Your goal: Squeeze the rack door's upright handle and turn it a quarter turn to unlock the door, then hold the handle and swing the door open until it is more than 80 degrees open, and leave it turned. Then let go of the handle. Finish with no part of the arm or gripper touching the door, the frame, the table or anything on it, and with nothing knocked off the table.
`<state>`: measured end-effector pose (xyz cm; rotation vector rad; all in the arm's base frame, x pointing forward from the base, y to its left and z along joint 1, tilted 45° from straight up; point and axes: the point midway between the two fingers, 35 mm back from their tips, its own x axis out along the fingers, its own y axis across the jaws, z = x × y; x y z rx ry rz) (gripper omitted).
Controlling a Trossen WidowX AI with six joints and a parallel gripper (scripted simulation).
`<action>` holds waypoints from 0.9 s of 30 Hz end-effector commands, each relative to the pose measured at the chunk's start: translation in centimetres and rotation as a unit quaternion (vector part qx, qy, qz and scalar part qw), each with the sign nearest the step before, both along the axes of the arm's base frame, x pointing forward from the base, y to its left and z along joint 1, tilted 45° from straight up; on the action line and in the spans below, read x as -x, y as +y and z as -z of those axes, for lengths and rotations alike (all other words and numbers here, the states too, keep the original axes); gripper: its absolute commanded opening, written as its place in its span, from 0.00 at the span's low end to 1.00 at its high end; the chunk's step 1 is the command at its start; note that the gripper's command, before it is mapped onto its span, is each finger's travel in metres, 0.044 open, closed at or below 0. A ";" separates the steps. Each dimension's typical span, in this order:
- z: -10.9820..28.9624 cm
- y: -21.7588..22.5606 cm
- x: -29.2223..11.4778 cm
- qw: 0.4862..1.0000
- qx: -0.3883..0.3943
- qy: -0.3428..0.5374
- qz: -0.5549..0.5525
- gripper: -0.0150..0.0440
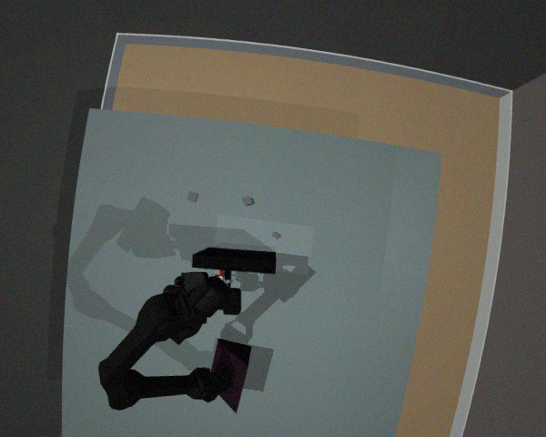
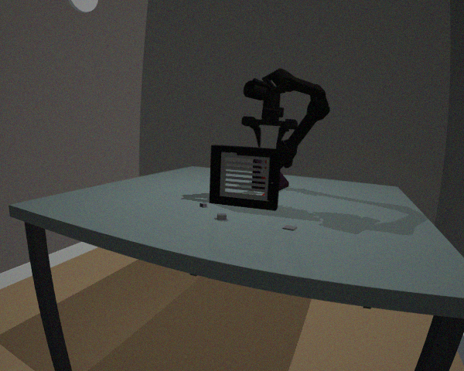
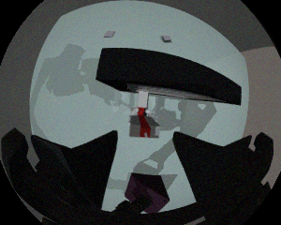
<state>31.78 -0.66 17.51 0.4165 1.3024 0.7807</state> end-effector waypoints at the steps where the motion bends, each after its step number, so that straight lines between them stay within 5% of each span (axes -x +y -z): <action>1: 0.5 0.4 -0.1 1.000 -0.002 0.008 -0.001 0.74; 27: 3.5 3.5 -0.1 0.999 0.005 0.047 -0.018 0.74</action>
